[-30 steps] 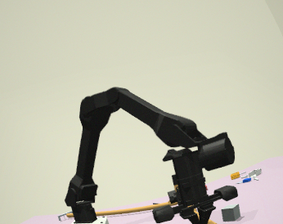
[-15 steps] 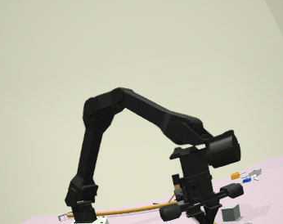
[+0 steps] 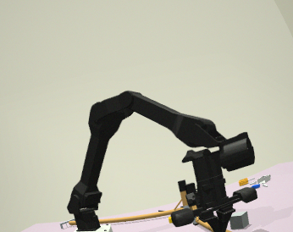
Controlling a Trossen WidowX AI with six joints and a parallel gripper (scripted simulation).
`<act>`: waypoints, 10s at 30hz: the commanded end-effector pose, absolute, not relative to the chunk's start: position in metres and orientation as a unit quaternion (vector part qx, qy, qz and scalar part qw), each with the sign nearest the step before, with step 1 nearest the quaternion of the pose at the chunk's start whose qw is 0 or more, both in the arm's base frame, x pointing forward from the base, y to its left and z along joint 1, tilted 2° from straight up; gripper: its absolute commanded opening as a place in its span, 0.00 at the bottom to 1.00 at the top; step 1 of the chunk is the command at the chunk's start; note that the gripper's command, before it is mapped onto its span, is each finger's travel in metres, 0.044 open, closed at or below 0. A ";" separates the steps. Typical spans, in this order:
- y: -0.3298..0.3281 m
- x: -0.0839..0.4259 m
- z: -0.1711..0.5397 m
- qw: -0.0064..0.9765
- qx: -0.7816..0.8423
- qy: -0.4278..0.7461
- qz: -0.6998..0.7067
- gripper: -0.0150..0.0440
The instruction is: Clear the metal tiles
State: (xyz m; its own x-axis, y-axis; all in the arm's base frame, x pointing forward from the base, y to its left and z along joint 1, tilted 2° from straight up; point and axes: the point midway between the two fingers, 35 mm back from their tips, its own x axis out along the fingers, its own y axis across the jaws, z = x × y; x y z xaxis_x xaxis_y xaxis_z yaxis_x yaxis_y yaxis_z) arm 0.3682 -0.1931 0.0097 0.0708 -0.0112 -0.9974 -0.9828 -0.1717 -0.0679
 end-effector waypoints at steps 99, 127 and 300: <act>-0.178 0.394 0.139 0.442 -0.586 0.416 0.537 0.25; -0.180 0.380 0.119 0.408 -0.608 0.384 0.562 0.25; -0.134 0.489 0.028 0.399 -0.623 0.371 0.561 0.25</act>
